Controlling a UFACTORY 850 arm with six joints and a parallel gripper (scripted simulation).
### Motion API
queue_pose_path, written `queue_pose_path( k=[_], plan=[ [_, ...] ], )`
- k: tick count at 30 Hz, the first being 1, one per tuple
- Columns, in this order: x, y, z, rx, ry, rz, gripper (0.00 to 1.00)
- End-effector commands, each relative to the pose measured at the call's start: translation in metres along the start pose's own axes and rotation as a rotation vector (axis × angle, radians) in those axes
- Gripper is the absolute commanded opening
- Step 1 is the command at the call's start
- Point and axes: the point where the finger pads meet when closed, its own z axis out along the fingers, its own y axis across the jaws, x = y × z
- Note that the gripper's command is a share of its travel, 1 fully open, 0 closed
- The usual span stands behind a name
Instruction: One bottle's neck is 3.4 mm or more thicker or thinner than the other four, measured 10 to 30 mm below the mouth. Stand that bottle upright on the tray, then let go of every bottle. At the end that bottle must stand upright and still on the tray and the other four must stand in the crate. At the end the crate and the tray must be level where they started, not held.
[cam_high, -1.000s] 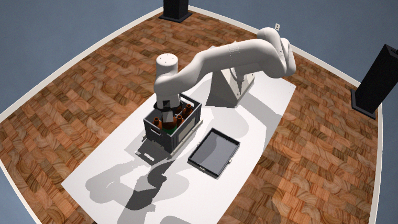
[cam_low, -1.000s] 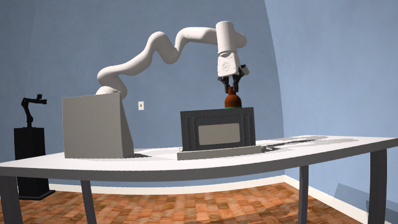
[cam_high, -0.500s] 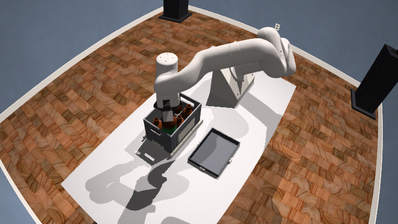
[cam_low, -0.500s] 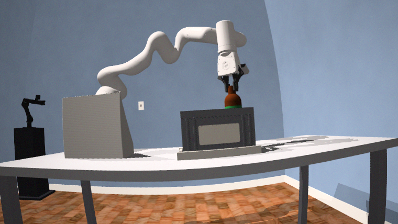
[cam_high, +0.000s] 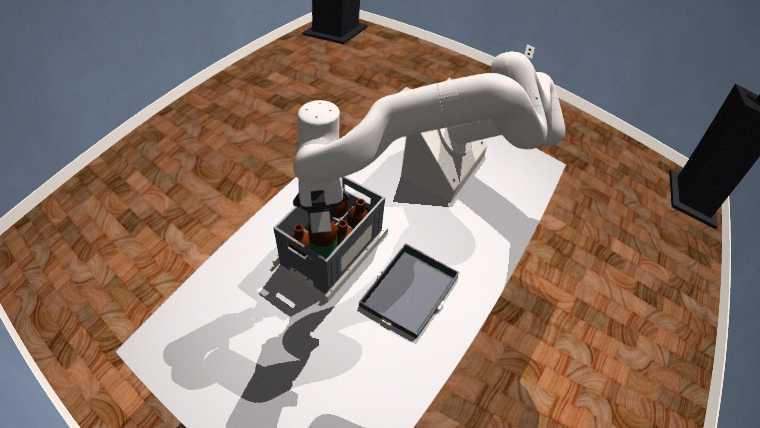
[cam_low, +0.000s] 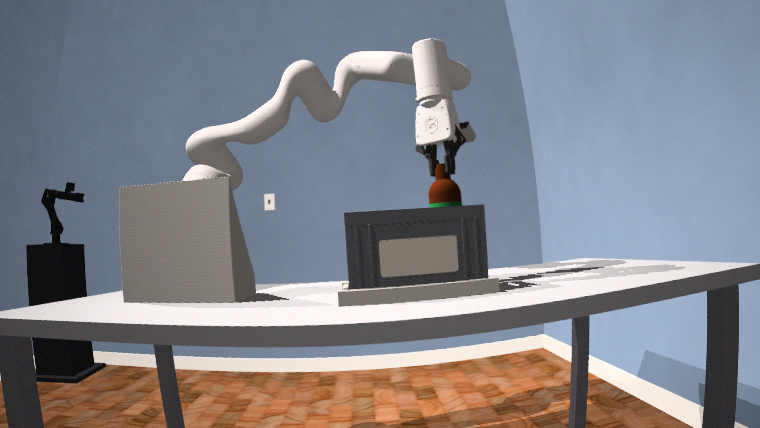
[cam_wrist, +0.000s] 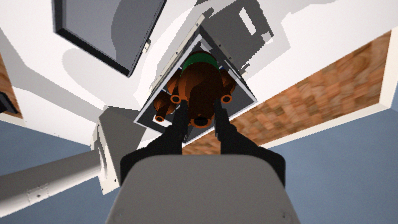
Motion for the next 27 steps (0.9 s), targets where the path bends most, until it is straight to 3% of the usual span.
queue_pose_path(
  k=[1,27],
  plan=[
    [0.000,0.000,-0.002,-0.002,0.001,-0.001,0.00],
    [0.000,0.000,-0.020,-0.002,0.001,-0.001,0.00]
  ],
)
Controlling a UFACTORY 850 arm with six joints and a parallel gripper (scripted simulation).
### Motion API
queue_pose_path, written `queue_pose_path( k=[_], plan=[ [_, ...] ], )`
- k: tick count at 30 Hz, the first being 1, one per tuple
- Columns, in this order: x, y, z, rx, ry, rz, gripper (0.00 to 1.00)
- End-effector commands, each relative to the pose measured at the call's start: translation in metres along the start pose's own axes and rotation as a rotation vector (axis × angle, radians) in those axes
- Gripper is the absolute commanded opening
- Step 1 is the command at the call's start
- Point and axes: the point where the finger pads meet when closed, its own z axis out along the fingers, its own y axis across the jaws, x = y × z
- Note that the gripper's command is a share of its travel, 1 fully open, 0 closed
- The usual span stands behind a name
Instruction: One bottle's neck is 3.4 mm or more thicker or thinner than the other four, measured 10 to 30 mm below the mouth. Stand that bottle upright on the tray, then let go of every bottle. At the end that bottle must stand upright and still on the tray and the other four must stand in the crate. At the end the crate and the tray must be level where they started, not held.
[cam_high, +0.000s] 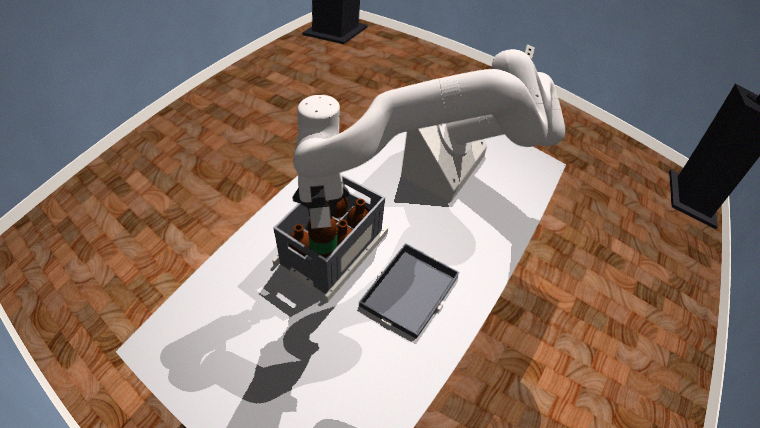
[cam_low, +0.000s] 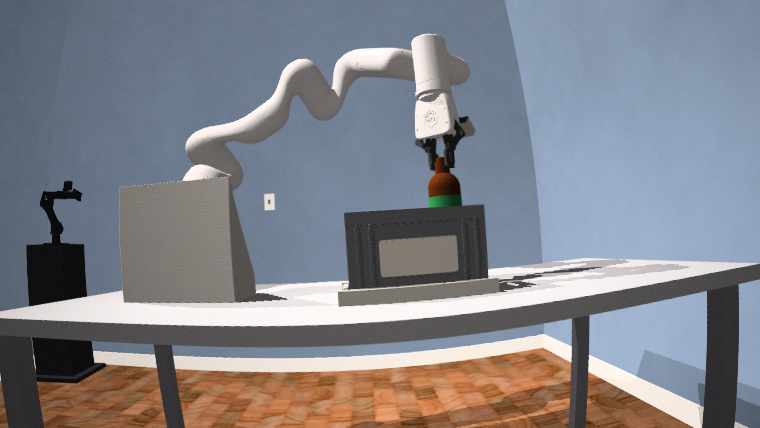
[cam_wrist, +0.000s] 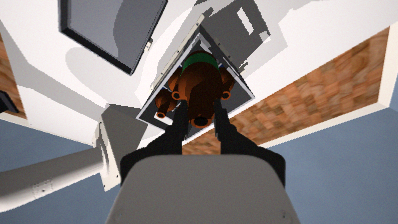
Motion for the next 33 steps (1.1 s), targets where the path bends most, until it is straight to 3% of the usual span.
queue_pose_path(
  k=[1,33],
  plan=[
    [0.000,0.000,-0.007,-0.002,0.001,-0.001,0.00],
    [0.000,0.000,-0.027,-0.002,0.001,-0.001,0.00]
  ],
)
